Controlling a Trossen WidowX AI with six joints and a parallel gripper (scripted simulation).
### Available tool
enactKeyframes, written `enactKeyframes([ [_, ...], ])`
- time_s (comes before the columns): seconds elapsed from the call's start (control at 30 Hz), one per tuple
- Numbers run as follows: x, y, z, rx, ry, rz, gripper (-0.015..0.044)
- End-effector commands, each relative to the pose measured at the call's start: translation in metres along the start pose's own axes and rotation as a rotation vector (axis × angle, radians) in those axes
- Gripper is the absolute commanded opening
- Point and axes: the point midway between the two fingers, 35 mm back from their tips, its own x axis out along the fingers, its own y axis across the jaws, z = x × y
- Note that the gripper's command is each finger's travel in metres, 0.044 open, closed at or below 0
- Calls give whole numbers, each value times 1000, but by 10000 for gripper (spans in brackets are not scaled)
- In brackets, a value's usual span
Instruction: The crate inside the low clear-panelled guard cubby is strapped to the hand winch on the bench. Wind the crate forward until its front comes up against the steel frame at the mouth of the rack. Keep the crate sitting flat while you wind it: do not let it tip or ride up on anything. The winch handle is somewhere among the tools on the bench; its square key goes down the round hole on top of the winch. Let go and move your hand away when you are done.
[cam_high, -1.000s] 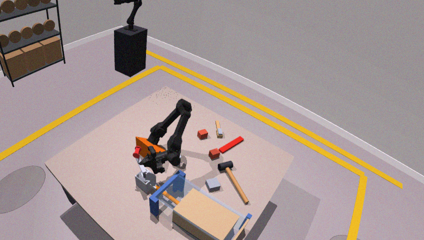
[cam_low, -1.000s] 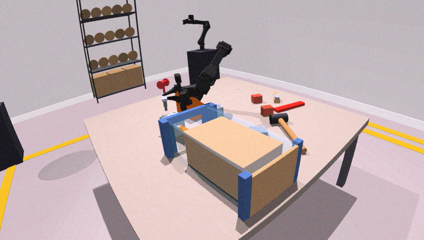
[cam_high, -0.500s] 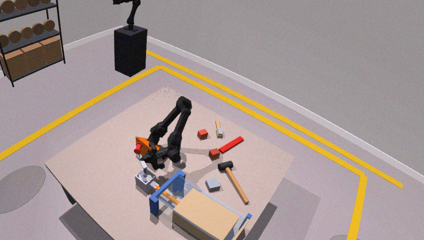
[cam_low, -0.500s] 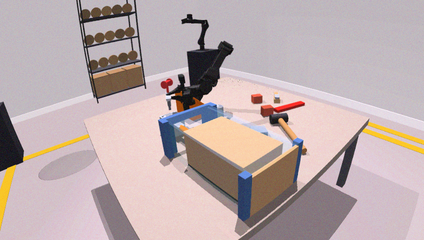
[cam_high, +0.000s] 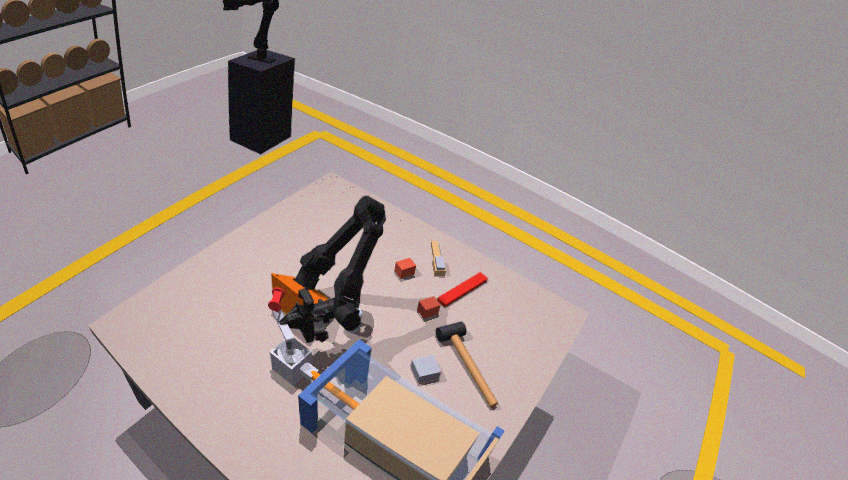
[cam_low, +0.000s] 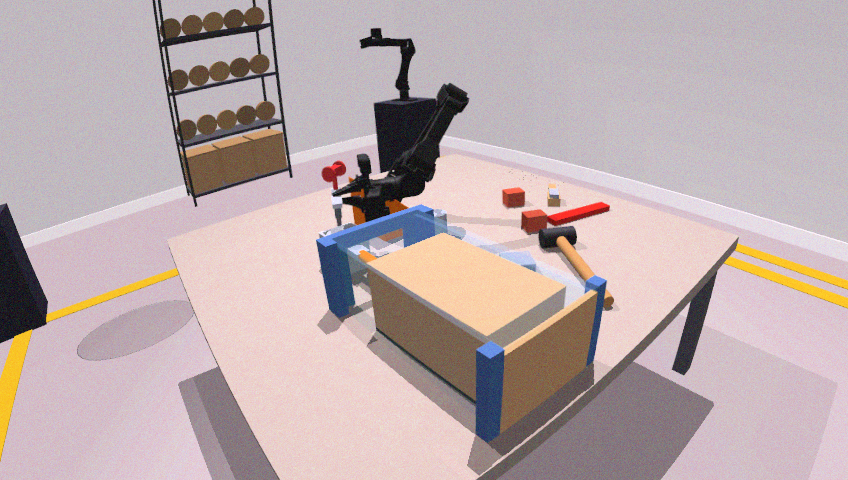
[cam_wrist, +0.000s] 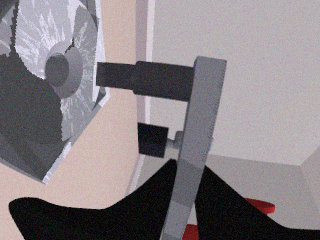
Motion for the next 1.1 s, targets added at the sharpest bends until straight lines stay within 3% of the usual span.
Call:
enactKeyframes([
  [0.0,1,2,-1,11,5,-15,0],
  [1.07,-5,19,0,14,4,19,0],
])
